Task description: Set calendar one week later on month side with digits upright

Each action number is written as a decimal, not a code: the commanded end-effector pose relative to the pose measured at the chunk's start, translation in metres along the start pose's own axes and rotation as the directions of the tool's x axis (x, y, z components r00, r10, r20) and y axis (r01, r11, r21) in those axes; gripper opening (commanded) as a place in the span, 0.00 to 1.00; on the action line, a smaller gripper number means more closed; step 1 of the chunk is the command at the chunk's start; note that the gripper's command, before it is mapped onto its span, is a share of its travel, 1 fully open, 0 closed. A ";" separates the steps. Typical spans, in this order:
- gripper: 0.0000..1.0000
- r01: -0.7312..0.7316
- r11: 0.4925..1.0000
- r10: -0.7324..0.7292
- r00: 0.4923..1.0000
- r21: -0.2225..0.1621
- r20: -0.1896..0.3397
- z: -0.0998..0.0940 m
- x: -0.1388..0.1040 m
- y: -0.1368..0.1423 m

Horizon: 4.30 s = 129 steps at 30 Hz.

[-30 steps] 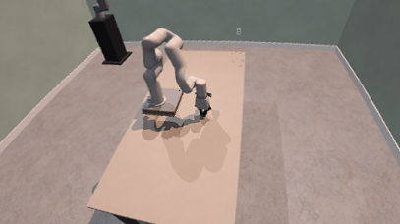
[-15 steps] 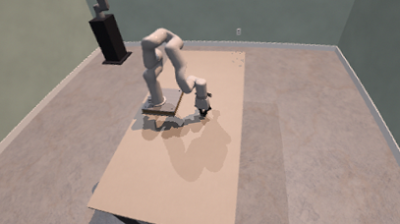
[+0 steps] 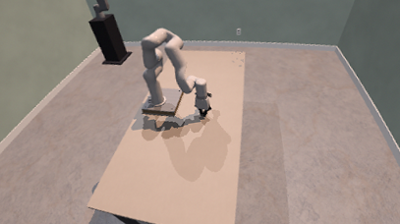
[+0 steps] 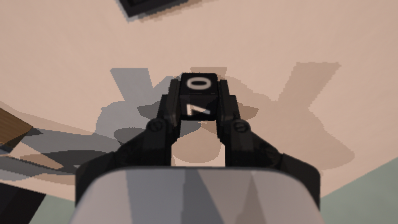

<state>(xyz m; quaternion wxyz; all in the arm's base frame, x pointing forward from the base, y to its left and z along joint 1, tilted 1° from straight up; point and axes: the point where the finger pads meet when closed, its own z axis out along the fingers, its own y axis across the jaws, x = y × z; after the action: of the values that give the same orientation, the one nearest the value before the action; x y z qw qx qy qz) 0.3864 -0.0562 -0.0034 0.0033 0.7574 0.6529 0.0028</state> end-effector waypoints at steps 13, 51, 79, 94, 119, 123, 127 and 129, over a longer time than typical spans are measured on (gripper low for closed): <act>0.47 0.000 1.000 0.000 1.000 -0.003 0.000 -0.001 0.000 0.001; 0.47 0.000 1.000 0.000 1.000 -0.003 0.000 -0.087 -0.001 0.001; 1.00 -0.003 1.000 0.003 1.000 -0.003 0.000 -0.090 -0.001 0.001; 1.00 -0.331 0.944 0.331 0.944 -0.003 -0.001 -0.088 -0.001 0.001; 1.00 -0.790 0.614 0.790 0.614 -0.002 -0.002 -0.083 -0.002 0.000; 1.00 -0.855 0.519 0.855 0.519 -0.001 -0.002 -0.082 -0.002 0.000; 1.00 -0.901 0.434 0.901 0.434 -0.001 -0.002 -0.082 -0.002 0.000; 1.00 -0.911 0.411 0.911 0.411 -0.001 -0.002 -0.081 -0.002 0.000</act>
<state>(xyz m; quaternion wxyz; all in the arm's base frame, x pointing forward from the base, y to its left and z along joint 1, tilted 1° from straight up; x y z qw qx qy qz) 0.3844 -0.0579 0.0777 0.0013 0.9800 0.1991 0.0034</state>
